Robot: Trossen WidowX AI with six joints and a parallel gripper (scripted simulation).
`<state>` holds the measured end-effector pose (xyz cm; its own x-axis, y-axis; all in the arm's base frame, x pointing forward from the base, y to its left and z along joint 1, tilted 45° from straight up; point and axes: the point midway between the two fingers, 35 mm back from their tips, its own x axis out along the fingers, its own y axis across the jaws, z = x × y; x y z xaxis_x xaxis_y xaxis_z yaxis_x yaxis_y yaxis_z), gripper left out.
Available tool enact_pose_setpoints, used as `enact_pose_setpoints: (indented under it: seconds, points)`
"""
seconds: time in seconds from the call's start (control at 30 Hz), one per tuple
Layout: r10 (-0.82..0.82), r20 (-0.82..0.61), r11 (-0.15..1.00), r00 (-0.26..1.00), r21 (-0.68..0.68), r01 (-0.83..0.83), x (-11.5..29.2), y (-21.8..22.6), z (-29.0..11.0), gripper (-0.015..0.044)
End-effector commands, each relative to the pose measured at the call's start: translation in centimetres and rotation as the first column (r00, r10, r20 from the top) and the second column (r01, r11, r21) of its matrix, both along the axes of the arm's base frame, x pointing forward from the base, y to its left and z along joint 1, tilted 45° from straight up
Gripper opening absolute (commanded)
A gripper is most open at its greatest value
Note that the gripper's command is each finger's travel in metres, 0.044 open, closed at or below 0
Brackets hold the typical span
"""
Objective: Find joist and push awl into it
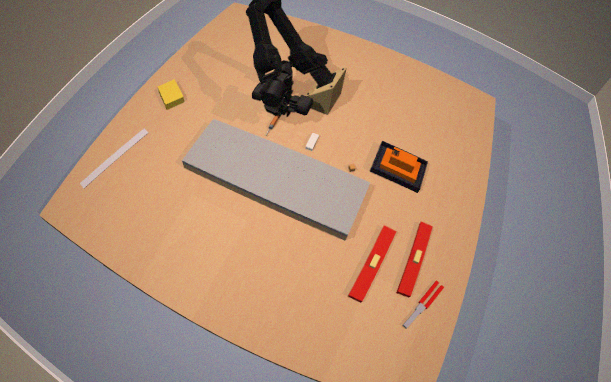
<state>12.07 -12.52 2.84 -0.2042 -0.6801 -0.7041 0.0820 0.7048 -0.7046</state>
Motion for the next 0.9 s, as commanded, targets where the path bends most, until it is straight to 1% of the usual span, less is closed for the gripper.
enact_pose_setpoints:
  seconds: [0.0,0.43,0.47,0.5,0.87]
  points:
    - [0.004,-0.006,1.000,1.000,-0.003,-0.004,-0.1,-0.1,0.0,0.0118]
    - [0.004,-0.006,1.000,1.000,-0.003,-0.004,-0.1,-0.1,0.0,0.0032]
    - [0.004,-0.006,1.000,1.000,-0.002,-0.004,0.0,0.0,0.0,0.0005]
    - [0.005,-0.005,1.000,1.000,-0.001,-0.005,0.0,0.1,0.1,0.0000]
    - [0.013,0.003,1.000,1.000,0.025,-0.013,1.5,2.9,2.4,0.0000]
